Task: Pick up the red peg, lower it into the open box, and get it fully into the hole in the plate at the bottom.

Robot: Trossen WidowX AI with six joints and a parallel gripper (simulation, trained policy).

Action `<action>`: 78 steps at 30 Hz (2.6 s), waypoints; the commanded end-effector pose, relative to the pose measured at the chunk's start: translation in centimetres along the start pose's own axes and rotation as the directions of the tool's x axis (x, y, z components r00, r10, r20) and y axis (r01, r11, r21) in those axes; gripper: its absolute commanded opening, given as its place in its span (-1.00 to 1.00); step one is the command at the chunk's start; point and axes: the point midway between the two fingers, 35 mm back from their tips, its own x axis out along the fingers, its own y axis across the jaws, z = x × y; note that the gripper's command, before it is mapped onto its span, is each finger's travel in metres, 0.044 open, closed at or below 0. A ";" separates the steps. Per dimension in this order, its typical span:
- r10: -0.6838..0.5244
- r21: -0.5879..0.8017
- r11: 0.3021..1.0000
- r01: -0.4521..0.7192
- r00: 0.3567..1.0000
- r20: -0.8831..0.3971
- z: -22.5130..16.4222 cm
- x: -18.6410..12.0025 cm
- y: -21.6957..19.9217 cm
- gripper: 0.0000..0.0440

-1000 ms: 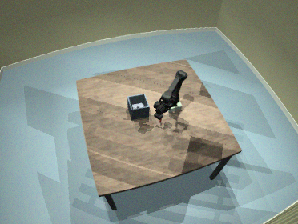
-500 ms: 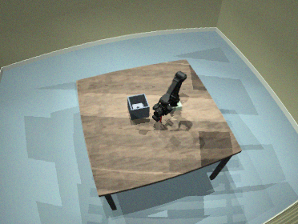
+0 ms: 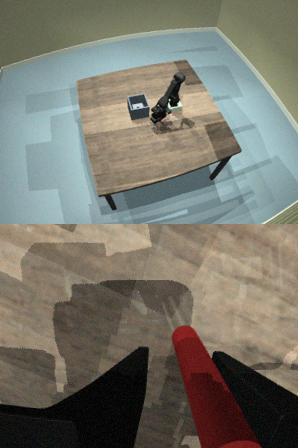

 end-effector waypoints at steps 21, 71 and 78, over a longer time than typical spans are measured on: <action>0.231 0.027 0.973 -0.229 0.967 -0.105 -0.7 -6.8 5.4 -1.00; 0.231 0.141 0.959 -0.244 0.968 0.100 16.0 -15.0 5.9 -1.00; 0.200 0.149 0.966 -0.211 0.976 0.089 17.6 -13.9 5.9 -1.00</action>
